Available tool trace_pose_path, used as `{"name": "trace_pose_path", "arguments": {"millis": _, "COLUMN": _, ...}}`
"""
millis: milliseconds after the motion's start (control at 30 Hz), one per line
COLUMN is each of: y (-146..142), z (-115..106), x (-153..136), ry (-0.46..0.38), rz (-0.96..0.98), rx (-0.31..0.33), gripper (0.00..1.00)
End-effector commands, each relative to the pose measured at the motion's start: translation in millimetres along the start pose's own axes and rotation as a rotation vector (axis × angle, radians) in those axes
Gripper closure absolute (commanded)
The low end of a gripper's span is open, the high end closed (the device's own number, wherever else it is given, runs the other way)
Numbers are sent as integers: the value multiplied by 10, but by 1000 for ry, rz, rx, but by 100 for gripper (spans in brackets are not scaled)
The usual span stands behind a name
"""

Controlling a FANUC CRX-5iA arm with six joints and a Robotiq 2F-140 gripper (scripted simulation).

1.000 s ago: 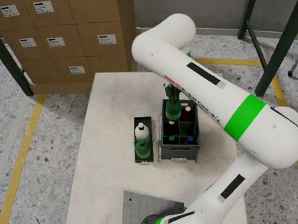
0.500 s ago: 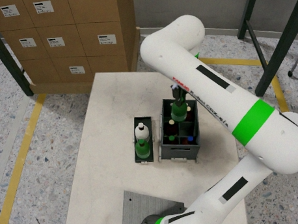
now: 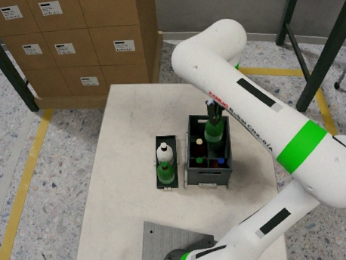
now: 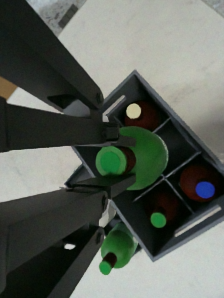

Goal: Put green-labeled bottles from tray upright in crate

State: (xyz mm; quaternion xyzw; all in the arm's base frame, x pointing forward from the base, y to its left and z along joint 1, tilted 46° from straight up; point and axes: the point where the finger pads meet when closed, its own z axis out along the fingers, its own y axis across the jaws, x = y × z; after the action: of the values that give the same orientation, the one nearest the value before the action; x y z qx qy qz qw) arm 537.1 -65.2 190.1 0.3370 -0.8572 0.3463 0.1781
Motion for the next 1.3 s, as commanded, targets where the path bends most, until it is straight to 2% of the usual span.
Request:
{"name": "trace_pose_path", "arguments": {"millis": 0, "y": -27, "z": -10, "x": 50, "ry": -2, "rz": 0, "rx": 2, "gripper": 90}}
{"name": "trace_pose_path", "arguments": {"millis": 1267, "y": -130, "z": -10, "x": 278, "ry": -2, "rz": 0, "rx": 2, "gripper": 90}}
